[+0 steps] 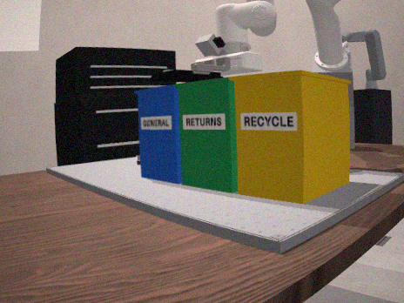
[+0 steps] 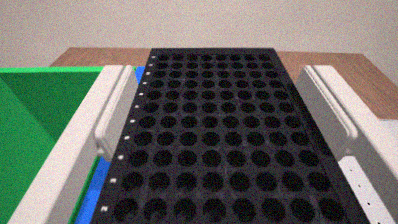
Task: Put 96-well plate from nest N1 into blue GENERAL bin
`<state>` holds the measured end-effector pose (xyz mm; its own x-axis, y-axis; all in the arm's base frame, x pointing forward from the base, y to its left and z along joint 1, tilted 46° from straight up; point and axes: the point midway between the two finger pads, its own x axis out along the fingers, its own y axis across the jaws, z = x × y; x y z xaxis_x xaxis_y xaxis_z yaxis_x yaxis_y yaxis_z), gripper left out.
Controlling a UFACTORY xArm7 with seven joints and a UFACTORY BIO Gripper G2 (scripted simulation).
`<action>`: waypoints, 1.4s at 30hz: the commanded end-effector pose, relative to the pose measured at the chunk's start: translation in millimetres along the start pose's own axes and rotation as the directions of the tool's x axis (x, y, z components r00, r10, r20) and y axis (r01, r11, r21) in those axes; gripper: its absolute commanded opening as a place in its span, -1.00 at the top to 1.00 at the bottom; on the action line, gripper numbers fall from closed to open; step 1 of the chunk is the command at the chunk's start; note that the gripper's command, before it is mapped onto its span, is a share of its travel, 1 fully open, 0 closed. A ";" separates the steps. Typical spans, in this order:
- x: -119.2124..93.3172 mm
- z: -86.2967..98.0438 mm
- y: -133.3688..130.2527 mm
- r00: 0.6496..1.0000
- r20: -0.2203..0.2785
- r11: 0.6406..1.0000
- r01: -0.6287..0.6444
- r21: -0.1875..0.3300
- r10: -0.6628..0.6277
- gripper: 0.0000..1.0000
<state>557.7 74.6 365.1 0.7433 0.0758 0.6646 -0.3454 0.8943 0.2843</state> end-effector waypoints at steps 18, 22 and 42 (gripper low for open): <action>0.1 -6.0 -1.2 1.000 0.002 1.000 0.000 -0.001 0.000 1.00; 0.1 -11.1 -1.3 1.000 0.002 1.000 0.000 -0.001 0.000 1.00; 0.4 -32.3 -1.6 1.000 0.001 1.000 0.000 -0.001 0.000 1.00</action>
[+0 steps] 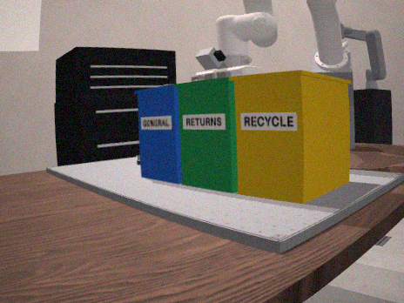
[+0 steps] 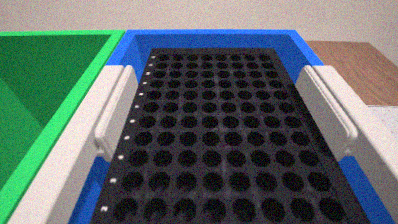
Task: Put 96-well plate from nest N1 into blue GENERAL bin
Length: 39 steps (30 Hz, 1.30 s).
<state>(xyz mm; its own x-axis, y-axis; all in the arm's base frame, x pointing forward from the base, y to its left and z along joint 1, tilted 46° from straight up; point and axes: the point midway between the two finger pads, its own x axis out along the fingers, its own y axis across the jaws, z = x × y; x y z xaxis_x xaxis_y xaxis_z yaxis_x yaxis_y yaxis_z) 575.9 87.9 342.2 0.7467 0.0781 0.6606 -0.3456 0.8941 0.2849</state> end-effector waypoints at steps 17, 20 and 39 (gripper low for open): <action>0.9 -0.2 -0.7 1.000 0.007 1.000 0.000 -0.002 0.000 0.64; 0.9 -0.2 -0.7 1.000 0.007 1.000 0.000 -0.002 0.000 0.64; 1.0 -0.1 -0.7 1.000 0.007 1.000 0.000 -0.002 0.000 0.64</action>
<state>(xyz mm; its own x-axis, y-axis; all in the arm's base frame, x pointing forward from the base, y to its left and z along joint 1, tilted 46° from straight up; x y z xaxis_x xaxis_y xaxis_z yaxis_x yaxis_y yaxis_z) 576.7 88.0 342.0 0.7432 0.0758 0.6648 -0.3454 0.8944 0.2842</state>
